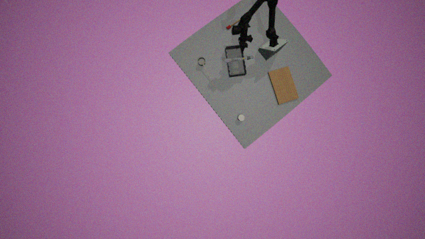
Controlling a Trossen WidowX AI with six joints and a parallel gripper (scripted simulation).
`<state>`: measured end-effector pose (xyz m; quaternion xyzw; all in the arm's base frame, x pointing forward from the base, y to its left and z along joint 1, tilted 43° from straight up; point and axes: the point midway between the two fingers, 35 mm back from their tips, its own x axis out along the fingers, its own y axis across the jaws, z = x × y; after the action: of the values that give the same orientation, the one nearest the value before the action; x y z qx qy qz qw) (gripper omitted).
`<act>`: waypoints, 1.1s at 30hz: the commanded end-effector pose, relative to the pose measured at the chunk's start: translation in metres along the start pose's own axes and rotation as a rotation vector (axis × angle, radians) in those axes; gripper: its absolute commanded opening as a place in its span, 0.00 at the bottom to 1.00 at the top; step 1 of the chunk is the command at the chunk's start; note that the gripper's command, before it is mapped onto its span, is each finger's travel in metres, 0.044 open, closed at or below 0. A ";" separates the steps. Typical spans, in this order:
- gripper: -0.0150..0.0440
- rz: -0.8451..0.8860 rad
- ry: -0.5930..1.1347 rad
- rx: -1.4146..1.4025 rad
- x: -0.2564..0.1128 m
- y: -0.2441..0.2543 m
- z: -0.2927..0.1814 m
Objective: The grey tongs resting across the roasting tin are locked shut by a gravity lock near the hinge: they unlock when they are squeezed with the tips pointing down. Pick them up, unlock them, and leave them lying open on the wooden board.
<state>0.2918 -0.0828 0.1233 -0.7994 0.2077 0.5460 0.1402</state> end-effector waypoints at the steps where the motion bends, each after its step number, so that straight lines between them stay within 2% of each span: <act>1: 0.69 0.088 -0.007 -0.162 0.022 -0.019 -0.006; 16: 0.69 0.094 -0.008 -0.172 0.027 -0.022 -0.001; 33: 0.69 0.094 -0.008 -0.172 0.054 -0.021 -0.003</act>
<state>0.3214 -0.0750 0.0793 -0.7971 0.1979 0.5685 0.0471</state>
